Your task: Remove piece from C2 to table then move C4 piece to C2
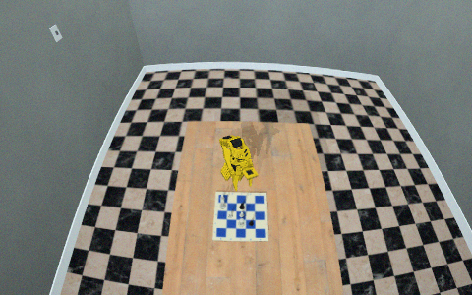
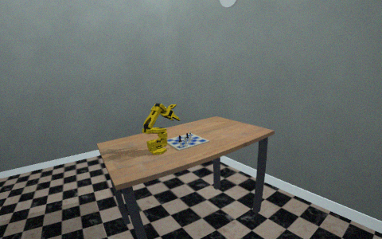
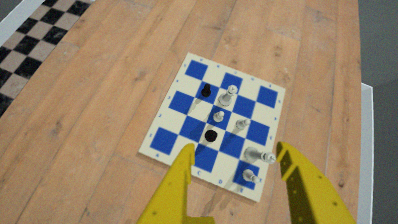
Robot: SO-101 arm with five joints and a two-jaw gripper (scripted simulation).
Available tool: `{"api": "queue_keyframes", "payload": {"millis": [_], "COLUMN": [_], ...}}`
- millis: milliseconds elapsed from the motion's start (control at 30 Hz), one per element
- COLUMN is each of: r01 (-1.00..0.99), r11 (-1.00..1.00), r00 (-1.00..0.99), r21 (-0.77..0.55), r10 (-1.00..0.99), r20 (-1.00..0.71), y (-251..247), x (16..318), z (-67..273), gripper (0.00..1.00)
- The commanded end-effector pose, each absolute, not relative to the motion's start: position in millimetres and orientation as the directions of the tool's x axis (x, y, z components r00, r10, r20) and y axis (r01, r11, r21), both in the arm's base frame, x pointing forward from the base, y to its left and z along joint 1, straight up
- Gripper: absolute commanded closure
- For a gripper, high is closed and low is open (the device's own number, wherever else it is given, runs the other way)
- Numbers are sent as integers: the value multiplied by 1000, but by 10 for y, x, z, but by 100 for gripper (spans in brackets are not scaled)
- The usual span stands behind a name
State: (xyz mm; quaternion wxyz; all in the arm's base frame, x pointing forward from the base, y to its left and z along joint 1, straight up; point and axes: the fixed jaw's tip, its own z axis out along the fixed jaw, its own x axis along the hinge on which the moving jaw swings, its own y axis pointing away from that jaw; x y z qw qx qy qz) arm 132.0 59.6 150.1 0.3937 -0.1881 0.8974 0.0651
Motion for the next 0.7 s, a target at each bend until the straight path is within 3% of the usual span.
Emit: {"api": "queue_keyframes", "payload": {"millis": [0,433,667], "r01": [-416,-524,-551], "r11": [909,852,835], "r00": [-676,-806,-815], "r21": [-23,-11,-7], "r10": [-326,-500,-539], "r20": [-661,-316,-213], "y": [657,1056,1178], "x": [1344,1690,1770], "z": [1528,1324,1166], "gripper": [72,92,97]}}
